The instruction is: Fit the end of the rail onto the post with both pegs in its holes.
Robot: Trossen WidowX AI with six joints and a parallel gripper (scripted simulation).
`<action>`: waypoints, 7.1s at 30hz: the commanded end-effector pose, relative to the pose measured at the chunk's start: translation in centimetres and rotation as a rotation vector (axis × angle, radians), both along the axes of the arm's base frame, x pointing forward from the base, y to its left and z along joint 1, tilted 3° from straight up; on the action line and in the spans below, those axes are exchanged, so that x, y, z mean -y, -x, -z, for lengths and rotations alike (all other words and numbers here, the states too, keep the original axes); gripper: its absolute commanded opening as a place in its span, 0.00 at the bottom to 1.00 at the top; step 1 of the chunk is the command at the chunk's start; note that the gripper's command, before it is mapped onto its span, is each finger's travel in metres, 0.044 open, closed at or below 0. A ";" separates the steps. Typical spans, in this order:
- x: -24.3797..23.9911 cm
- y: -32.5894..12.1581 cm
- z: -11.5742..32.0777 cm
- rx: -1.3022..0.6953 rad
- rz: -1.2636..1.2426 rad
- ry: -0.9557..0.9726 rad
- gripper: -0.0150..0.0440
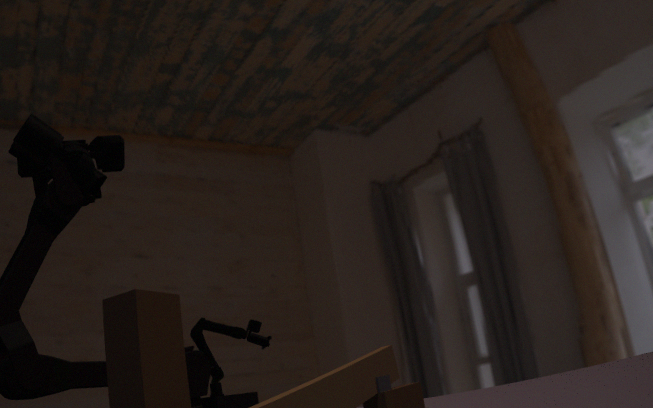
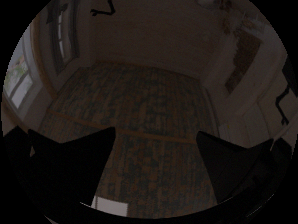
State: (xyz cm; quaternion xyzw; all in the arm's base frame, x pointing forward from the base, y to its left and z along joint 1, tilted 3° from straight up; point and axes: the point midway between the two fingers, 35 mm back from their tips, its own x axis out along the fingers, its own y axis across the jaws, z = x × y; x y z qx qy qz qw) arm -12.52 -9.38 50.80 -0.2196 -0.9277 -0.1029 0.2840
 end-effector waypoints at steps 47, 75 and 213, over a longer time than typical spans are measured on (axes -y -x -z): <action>-13.7 -40.8 31.0 -2.230 1.534 1.411 1.00; -4.5 -37.6 41.0 -2.845 1.564 1.684 1.00; -4.6 -37.7 42.5 -2.845 1.564 1.684 0.25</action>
